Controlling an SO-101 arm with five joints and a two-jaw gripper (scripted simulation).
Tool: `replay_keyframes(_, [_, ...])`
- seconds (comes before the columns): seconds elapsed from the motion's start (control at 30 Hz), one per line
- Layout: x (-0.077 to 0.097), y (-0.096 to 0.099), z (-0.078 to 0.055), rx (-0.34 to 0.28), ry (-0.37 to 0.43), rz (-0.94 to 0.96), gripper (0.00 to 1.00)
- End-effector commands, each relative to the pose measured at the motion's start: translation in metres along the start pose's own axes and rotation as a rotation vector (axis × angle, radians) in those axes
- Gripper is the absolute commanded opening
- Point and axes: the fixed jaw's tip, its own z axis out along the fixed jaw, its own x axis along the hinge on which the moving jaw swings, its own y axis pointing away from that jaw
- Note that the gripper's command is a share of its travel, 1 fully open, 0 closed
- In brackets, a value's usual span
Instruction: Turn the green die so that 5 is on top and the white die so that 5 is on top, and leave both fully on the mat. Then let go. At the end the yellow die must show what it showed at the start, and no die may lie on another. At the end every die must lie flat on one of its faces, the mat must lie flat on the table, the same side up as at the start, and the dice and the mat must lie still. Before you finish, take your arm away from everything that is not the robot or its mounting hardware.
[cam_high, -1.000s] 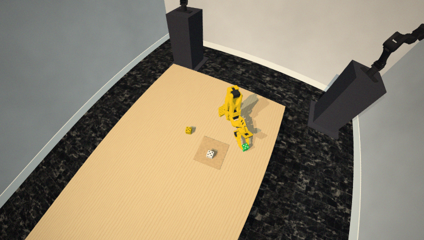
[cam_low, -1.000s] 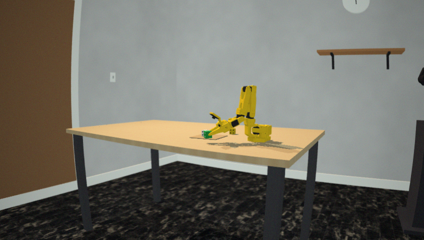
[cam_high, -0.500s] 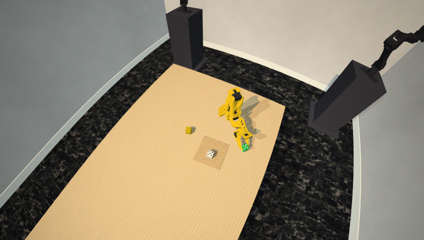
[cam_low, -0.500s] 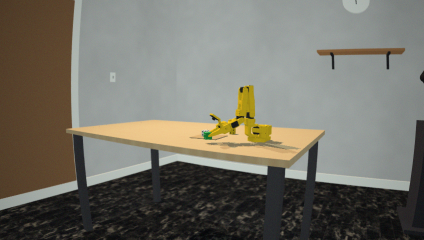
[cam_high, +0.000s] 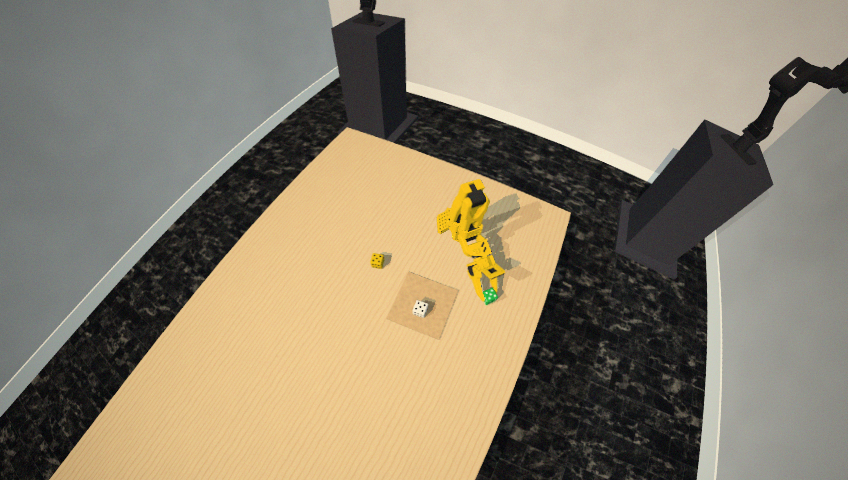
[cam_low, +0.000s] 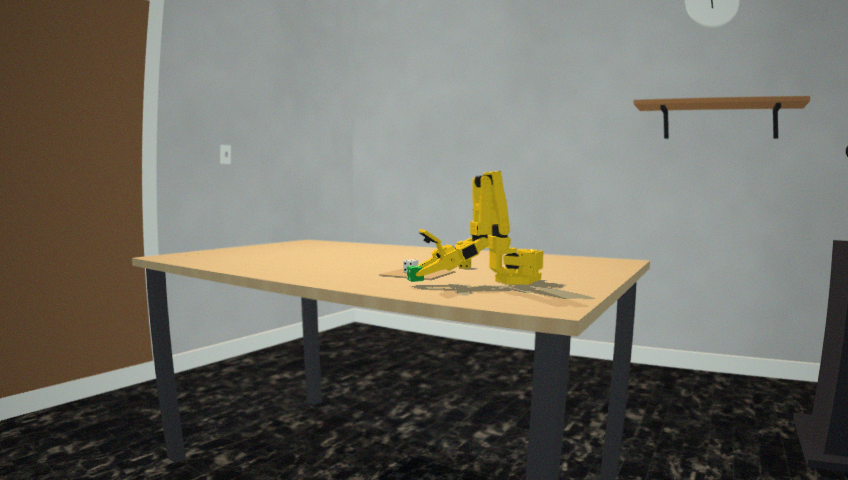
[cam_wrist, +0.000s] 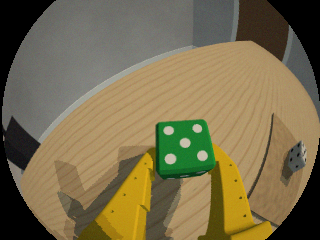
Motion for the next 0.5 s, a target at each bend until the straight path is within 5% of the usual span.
replay_keyframes(0.0, [-0.0077,-0.0015,0.0023,0.006,-0.046,-0.006,0.00])
replay_keyframes(0.47, [-0.0025,-0.0015,0.0046,0.006,-0.046,-0.006,0.00])
